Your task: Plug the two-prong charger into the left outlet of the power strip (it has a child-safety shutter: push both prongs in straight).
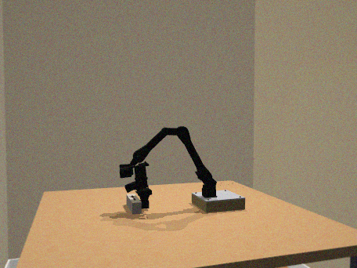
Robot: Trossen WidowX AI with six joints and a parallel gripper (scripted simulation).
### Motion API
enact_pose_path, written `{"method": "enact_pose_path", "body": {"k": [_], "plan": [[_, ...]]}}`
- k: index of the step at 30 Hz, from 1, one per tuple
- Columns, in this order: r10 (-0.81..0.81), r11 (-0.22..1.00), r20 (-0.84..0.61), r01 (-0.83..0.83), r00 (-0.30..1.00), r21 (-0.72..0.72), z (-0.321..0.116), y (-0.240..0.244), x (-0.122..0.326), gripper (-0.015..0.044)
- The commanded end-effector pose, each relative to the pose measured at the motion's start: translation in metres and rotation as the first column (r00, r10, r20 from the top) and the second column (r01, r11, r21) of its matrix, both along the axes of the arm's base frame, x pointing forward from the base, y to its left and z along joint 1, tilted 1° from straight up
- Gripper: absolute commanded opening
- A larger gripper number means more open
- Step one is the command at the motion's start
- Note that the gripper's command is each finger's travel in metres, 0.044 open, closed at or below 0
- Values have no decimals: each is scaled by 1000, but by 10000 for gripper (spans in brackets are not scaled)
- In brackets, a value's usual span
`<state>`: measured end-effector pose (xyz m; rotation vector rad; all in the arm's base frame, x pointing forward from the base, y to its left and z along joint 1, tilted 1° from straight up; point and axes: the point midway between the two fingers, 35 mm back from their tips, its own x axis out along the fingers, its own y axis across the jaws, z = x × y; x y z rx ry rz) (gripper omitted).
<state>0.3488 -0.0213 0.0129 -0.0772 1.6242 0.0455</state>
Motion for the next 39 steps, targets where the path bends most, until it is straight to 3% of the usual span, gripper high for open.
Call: {"method": "enact_pose_path", "body": {"k": [1, 14, 31, 39], "plan": [[2, 1000, 30, -2, 1000, 3, 4, 0, 8, 0], [0, 1000, 0, 0, 1000, 0, 0, 0, 0, 0], [0, 1000, 0, 0, 1000, 0, 0, 0, 0, 440], [0, 1000, 4, 0, 1000, 0, 0, 0, -2, 440]]}}
